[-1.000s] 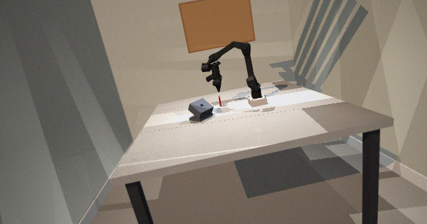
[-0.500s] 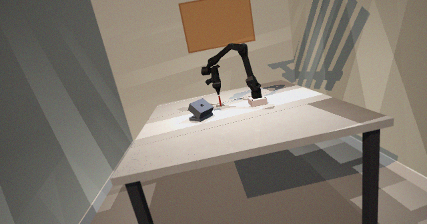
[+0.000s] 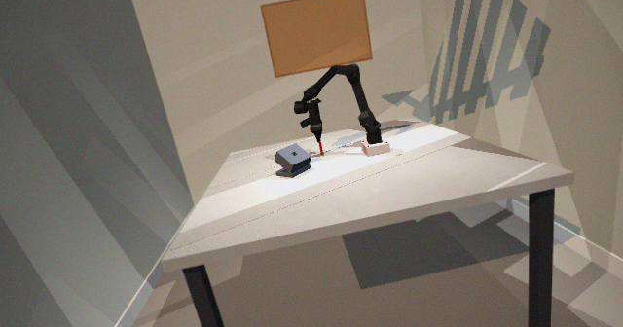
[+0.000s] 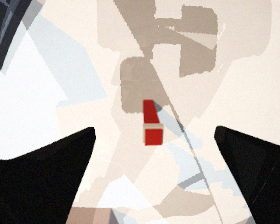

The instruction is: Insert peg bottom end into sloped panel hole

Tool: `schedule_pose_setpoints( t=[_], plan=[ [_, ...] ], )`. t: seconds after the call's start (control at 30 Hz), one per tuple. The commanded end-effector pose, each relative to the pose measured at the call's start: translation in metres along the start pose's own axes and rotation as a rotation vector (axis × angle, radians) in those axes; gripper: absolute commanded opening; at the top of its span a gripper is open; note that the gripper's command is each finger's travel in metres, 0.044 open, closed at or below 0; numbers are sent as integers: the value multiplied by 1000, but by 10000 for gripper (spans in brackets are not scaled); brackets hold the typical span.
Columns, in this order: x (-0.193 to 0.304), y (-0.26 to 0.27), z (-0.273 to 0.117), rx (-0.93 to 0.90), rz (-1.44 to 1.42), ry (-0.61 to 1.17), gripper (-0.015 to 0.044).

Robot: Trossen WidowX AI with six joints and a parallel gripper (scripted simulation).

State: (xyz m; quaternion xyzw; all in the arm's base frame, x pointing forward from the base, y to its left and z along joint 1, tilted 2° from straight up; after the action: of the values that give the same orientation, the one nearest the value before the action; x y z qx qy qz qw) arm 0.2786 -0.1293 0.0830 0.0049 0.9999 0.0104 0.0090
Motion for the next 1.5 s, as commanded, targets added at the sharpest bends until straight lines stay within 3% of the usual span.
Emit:
schedule_pose_setpoints(
  t=[0.0, 0.8, 1.3, 1.47],
  plan=[
    [1, 1, 8, -8, -2, 5, 440],
    [3, 2, 41, -8, -2, 6, 440],
    [2, 1, 38, -2, -3, 3, 46],
    [2, 1, 38, -2, -3, 3, 13]
  ],
)
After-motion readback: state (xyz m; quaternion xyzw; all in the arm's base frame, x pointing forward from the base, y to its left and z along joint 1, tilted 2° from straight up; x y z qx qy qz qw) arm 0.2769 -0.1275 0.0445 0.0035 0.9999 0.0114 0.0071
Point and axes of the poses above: the point midway between the two fingers, 35 mm back from their tips, its own z axis out along the fingers, its own y axis across the jaws, x = y × z, the point moved 2 cm from there along -z, back along the fingers, and after that the axes turned 2 degrees about -z, right-handed, at the moved point
